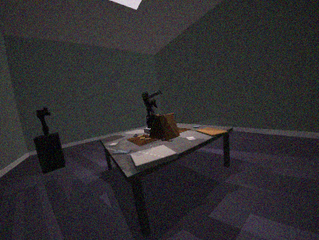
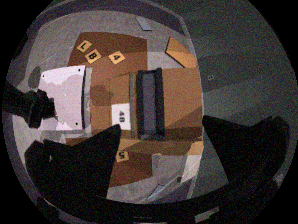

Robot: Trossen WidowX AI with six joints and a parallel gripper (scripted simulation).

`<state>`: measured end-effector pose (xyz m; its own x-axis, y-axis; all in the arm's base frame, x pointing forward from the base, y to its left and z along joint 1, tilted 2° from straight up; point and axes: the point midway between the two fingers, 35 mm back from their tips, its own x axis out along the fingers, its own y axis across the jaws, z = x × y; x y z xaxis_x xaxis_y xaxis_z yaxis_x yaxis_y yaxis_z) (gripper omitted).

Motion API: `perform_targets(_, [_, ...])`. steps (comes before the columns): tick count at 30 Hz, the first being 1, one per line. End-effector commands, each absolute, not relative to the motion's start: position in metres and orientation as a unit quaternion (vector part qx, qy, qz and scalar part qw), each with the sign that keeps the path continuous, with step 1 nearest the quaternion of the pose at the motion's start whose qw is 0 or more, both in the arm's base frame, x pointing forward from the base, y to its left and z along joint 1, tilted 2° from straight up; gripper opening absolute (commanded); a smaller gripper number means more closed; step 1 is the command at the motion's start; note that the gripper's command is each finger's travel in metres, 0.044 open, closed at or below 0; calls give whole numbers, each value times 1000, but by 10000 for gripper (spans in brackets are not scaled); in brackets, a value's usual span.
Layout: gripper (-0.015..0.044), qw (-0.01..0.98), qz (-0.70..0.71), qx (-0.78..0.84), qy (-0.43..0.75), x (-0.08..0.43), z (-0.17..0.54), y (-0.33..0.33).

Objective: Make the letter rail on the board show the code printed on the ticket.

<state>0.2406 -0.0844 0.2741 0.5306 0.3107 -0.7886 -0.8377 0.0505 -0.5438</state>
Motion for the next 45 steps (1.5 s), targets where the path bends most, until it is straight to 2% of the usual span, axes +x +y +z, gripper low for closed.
perform_targets(1, [440, 675, 430, -553, 231, 242, 276, -84])
perform_targets(25, [440, 675, 431, -553, 231, 237, 285, -53])
perform_targets(28, [361, 682, 437, -536, 239, 240, 280, -47])
perform_targets(29, [340, 687, 441, -523, 245, 243, 276, -42])
perform_targets(38, [340, 709, 469, -356, 388, 270, 206, 31])
perform_targets(45, [340, 692, 427, -265, 518, 266, 143, 97])
